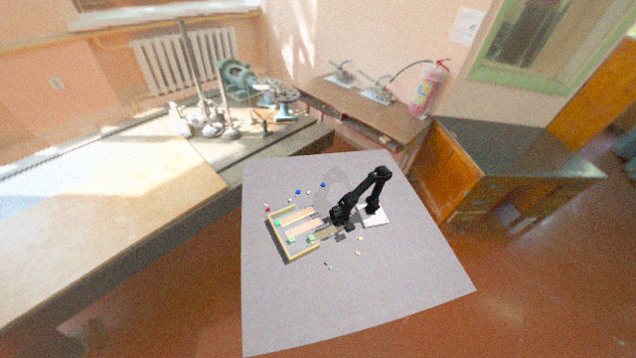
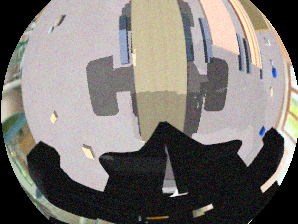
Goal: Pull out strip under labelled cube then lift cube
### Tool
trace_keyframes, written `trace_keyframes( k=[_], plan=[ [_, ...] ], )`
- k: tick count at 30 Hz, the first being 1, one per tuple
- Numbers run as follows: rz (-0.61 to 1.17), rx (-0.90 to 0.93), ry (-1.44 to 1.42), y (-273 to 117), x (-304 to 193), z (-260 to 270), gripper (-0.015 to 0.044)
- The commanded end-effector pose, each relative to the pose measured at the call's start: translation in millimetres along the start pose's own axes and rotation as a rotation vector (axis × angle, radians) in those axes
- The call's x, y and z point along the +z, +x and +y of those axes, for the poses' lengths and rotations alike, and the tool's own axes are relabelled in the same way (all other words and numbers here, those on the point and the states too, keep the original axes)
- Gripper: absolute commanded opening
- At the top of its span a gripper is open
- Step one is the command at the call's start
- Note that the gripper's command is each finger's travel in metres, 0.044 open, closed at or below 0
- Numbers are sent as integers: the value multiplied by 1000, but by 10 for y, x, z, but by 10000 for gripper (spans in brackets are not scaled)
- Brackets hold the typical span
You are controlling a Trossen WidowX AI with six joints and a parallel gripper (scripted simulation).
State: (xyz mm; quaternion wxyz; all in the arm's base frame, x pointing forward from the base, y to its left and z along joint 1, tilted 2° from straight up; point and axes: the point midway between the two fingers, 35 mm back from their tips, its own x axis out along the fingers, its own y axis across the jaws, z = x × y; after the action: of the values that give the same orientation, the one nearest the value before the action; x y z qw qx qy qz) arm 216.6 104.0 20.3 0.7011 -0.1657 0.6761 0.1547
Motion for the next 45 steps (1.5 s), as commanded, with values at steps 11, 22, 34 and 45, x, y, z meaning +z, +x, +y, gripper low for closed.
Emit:
trace_keyframes(
  k=[11, 22, 34, 45],
  plan=[
    [25, 1, -3, 38, -276, -7, 0],
    [27, 1, -3, 35, -444, -12, 0],
    [28, 1, -3, 31, -621, -17, 0],
    [28, 1, -3, 30, -679, -19, 0]
  ],
)
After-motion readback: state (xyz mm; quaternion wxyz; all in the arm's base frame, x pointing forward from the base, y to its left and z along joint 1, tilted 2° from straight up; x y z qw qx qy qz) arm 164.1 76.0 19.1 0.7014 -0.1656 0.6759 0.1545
